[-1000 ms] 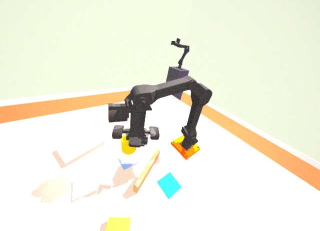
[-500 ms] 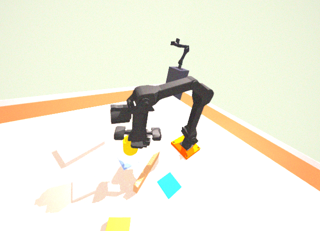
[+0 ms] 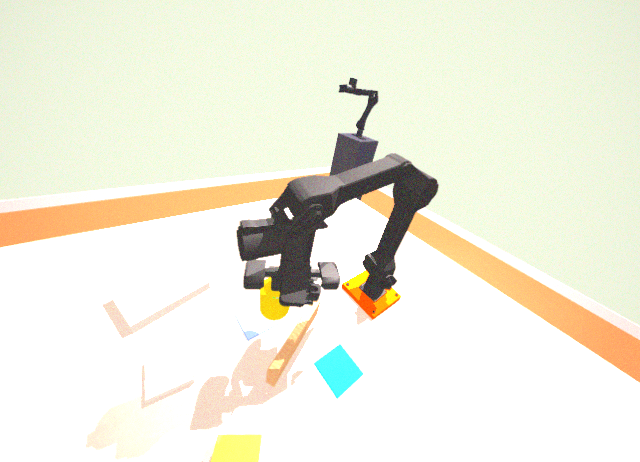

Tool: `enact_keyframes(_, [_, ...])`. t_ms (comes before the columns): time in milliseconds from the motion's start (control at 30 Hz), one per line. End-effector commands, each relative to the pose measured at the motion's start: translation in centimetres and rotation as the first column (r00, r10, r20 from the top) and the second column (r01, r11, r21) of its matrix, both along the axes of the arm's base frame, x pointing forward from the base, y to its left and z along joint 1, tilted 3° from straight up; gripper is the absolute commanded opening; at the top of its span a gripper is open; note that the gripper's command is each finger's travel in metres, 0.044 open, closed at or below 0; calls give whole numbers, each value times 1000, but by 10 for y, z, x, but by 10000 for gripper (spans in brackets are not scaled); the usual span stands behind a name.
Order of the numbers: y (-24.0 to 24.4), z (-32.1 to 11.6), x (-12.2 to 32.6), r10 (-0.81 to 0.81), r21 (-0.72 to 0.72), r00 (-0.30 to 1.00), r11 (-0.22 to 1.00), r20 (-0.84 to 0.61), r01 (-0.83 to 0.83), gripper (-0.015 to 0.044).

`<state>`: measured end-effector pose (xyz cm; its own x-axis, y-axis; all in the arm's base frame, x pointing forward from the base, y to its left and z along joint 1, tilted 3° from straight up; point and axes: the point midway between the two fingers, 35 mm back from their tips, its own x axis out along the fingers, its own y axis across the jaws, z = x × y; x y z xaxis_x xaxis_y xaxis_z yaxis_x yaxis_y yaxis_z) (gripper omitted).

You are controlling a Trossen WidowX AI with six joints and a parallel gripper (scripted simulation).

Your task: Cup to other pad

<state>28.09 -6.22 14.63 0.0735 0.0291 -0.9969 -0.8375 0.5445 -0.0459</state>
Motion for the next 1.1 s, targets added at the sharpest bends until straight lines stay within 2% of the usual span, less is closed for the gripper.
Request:
enact_keyframes(0, [10,0,-4,-4,2,1000,1000,-1,4,0])
enact_keyframes(1067, [73,2,-27,-4,8,1000,1000,-2,4,0])
